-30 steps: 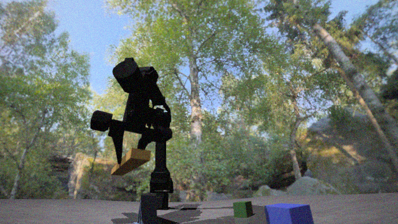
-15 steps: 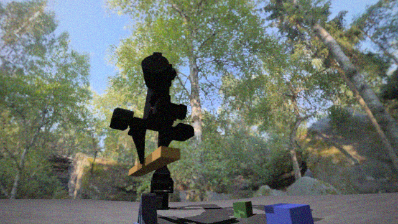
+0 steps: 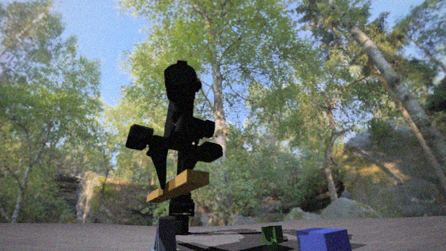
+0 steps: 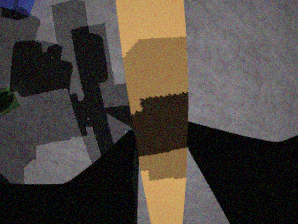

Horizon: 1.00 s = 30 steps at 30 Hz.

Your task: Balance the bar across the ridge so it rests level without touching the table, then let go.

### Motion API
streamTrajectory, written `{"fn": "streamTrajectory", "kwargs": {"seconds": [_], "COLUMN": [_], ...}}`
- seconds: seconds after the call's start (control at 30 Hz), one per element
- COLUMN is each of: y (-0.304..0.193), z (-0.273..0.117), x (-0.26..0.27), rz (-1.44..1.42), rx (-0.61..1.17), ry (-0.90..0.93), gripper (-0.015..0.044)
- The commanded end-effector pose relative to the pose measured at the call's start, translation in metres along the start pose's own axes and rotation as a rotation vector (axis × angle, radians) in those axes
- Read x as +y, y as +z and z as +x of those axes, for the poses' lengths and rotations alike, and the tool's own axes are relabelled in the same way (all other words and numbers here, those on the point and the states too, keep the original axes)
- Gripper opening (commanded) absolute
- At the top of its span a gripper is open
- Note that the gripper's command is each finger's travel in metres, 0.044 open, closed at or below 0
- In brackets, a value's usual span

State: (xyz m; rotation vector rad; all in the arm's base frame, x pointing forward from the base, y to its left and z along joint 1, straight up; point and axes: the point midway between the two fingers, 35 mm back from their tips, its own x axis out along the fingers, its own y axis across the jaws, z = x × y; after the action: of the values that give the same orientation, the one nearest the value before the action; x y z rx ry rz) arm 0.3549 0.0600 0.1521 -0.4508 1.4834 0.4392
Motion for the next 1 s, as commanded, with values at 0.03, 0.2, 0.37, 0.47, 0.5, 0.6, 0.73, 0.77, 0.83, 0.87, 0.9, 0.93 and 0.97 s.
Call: {"fn": "streamTrajectory", "kwargs": {"seconds": [0.03,0.2,0.37,0.47,0.5,0.6,0.73,0.77,0.83,0.87,0.9,0.93,0.97], "y": [-0.001,-0.001,-0.002,-0.003,-0.003,-0.003,-0.003,-0.003,-0.003,-0.003,-0.003,-0.003,-0.003], "z": [0.009,0.017,0.025,0.03,0.031,0.031,0.03,0.03,0.03,0.03,0.03,0.03,0.03], "x": [0.001,0.001,0.001,0.0,0.0,0.0,0.0,0.0,0.0,0.0,0.0,0.0,0.0], "rz": [0.004,0.004,0.004,0.004,0.004,0.004,0.004,0.004,0.004,0.004,0.004,0.004,0.004], "rx": [0.003,0.003,0.003,0.003,0.003,0.003,0.003,0.003,0.003,0.003,0.003,0.003,0.003], "ry": [0.004,0.004,0.004,0.004,0.004,0.004,0.004,0.004,0.004,0.004,0.004,0.004,0.004], "gripper": [0.0,0.0,0.0,0.0,0.0,0.0,0.0,0.0,0.0,0.0,0.0,0.0,0.0]}}
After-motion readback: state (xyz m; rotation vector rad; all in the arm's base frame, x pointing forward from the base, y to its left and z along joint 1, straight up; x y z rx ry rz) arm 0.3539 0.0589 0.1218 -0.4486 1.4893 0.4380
